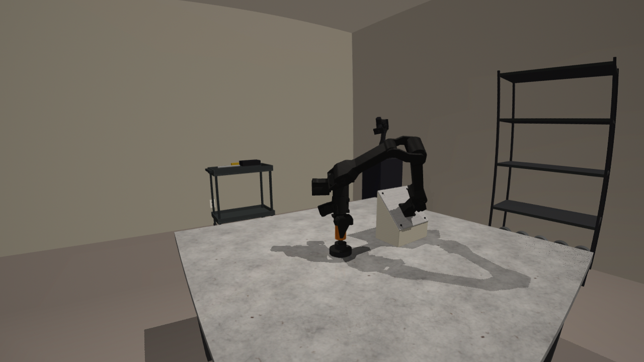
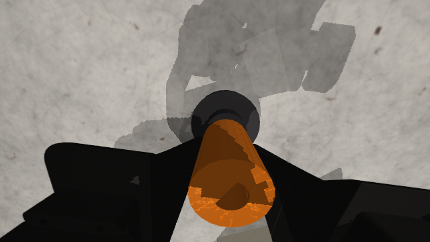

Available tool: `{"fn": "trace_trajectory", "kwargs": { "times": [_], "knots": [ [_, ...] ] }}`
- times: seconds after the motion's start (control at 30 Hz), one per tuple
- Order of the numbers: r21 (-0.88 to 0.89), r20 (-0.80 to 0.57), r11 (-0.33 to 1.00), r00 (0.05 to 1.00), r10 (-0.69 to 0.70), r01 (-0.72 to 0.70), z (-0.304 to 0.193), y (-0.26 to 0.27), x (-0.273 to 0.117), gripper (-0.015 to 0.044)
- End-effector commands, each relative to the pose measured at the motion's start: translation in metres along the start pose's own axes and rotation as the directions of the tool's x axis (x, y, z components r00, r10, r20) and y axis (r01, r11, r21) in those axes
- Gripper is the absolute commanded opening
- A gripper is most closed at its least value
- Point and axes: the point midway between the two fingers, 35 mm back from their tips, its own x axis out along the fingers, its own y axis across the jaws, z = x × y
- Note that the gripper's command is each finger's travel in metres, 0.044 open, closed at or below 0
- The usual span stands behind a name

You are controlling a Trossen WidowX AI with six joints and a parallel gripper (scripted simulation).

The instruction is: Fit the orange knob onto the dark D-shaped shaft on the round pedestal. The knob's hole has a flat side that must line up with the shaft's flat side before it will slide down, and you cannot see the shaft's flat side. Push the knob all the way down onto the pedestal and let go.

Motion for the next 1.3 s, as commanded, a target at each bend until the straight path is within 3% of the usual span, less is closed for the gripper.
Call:
{"fn": "trace_trajectory", "kwargs": {
  "times": [0.0,0.5,0.73,1.27],
  "knots": [
    [0.005,0.003,1.000,1.000,0.003,-0.003,0.0004,-0.0005,0.0003,0.0000],
    [0.014,0.003,1.000,1.000,0.002,-0.002,-0.0009,-0.0030,-0.0044,0.0000],
    [0.211,0.003,0.978,1.000,0.002,-0.003,0.0009,-0.0019,-0.0041,0.0000],
    [0.213,0.003,0.977,1.000,0.003,-0.003,-0.0012,-0.0032,0.0009,0.0000]
  ]
}}
